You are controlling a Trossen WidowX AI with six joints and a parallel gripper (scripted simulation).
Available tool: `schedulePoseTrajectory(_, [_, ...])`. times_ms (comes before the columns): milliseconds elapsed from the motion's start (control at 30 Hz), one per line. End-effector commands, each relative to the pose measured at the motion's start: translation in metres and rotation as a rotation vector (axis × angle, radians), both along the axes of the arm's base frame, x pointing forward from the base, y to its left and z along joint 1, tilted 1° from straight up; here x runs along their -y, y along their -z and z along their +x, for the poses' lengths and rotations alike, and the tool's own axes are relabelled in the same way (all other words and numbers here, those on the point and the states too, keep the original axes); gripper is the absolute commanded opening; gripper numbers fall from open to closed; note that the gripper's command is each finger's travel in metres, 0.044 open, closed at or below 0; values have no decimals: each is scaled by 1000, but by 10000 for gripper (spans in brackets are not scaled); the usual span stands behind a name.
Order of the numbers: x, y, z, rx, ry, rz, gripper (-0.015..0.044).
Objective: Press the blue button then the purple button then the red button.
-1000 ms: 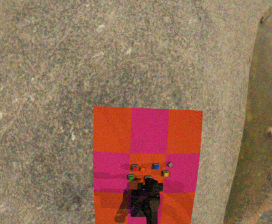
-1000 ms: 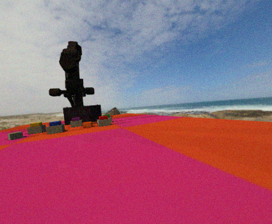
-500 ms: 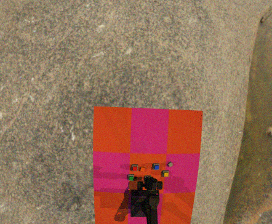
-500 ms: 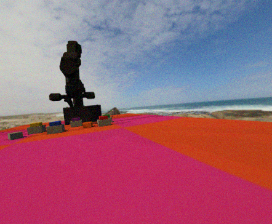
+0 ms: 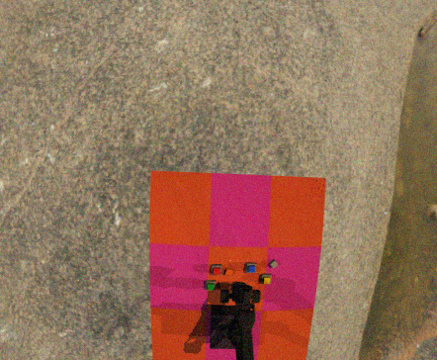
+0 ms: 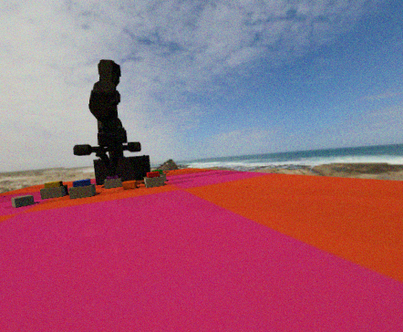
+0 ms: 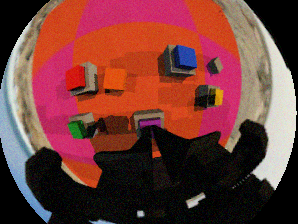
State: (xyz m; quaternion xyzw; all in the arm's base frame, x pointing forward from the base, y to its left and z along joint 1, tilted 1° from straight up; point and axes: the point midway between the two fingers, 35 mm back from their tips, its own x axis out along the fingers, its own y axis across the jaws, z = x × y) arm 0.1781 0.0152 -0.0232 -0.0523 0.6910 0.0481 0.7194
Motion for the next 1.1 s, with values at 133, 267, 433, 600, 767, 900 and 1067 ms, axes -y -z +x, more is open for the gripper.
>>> schedulePoseTrajectory(133, [0, 4, -3, -16, 6, 2, 20])
schedulePoseTrajectory(267, [0, 4, -3, -16, 6, 2, 20])
schedulePoseTrajectory(433, [0, 4, -3, -16, 6, 2, 20])
schedulePoseTrajectory(600, [0, -14, -1, -9, 3, 1, 20])
schedulePoseTrajectory(767, [0, -31, -4, -15, 6, 2, 20])
schedulePoseTrajectory(900, [0, -40, -3, -15, 6, 2, 20])
schedulePoseTrajectory(1067, [0, -93, -5, -15, 6, 2, 20])
